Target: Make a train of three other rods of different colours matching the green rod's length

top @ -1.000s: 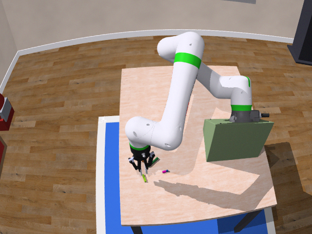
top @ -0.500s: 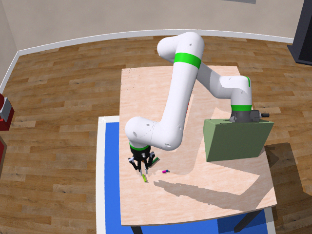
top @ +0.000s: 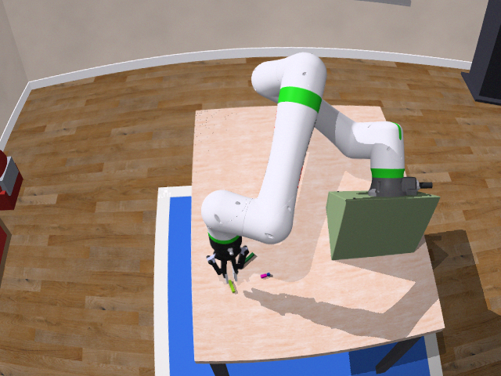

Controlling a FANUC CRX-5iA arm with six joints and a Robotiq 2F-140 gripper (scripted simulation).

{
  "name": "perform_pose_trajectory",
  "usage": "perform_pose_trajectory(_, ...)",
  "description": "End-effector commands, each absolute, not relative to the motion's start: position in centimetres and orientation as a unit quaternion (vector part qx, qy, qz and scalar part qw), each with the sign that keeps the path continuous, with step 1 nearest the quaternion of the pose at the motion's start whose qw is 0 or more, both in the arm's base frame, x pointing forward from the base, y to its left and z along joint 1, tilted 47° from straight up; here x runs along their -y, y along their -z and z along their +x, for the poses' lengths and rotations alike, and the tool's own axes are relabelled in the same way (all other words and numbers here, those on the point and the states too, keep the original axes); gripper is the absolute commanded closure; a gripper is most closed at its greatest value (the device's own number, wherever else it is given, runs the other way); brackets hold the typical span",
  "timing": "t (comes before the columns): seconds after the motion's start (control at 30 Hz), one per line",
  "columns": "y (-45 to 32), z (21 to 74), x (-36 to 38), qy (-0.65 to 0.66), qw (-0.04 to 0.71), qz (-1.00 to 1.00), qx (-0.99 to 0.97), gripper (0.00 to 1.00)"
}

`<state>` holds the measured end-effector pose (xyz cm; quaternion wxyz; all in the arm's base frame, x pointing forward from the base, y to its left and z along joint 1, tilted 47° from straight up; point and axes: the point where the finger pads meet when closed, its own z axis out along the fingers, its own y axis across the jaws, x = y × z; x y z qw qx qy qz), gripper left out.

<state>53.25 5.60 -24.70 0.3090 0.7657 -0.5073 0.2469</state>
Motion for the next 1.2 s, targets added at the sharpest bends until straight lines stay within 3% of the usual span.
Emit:
perform_pose_trajectory(0.0,25.1,53.3,-5.3,-0.247,0.309,0.766,0.507,0.85)
perform_pose_trajectory(1.17,27.4,53.6,-2.8,-0.247,0.309,0.766,0.507,0.85)
